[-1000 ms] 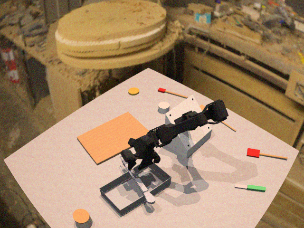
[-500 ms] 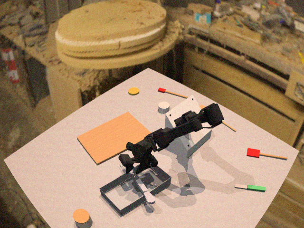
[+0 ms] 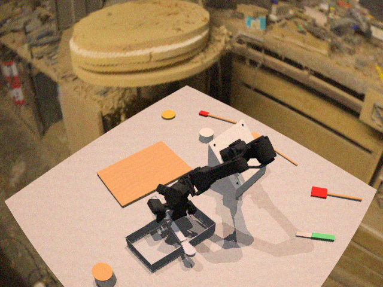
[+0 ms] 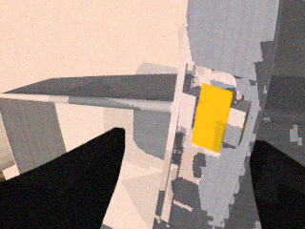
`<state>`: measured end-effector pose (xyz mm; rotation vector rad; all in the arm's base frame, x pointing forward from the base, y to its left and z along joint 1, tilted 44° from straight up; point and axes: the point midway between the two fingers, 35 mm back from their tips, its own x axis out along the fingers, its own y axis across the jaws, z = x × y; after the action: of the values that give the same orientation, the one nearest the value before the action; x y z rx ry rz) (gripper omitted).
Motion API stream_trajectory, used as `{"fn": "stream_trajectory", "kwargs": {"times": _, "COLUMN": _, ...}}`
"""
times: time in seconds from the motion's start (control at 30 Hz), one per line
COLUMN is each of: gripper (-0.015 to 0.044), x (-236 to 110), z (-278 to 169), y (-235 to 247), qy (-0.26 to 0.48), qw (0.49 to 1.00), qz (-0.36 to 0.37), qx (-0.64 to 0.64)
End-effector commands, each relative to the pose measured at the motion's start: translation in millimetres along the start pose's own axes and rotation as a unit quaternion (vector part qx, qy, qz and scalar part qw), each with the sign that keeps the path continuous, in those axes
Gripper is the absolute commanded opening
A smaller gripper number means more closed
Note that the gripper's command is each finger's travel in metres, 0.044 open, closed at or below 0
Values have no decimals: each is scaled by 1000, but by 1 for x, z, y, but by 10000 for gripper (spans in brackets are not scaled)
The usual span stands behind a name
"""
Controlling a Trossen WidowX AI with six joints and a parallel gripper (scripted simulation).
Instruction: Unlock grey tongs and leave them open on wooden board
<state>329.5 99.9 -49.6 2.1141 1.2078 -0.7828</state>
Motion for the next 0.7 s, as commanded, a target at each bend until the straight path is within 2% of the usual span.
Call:
{"fn": "stream_trajectory", "kwargs": {"times": 0.0, "gripper": 260, "x": 7, "z": 1, "y": 0, "qy": -1, "qw": 1000, "qz": 1, "qx": 4}}
{"fn": "stream_trajectory", "kwargs": {"times": 0.17, "gripper": 260, "x": 13, "z": 1, "y": -2, "qy": -1, "qw": 1000, "qz": 1, "qx": 4}}
{"fn": "stream_trajectory", "kwargs": {"times": 0.4, "gripper": 76, "x": 9, "z": 0, "y": -2, "qy": 1, "qw": 1000, "qz": 0, "qx": 0}}
{"fn": "stream_trajectory", "kwargs": {"times": 0.63, "gripper": 30, "x": 9, "z": 0, "y": -2, "qy": 1, "qw": 1000, "qz": 0, "qx": 0}}
{"fn": "stream_trajectory", "kwargs": {"times": 0.67, "gripper": 3, "x": 9, "z": 0, "y": -2, "qy": 1, "qw": 1000, "qz": 0, "qx": 0}}
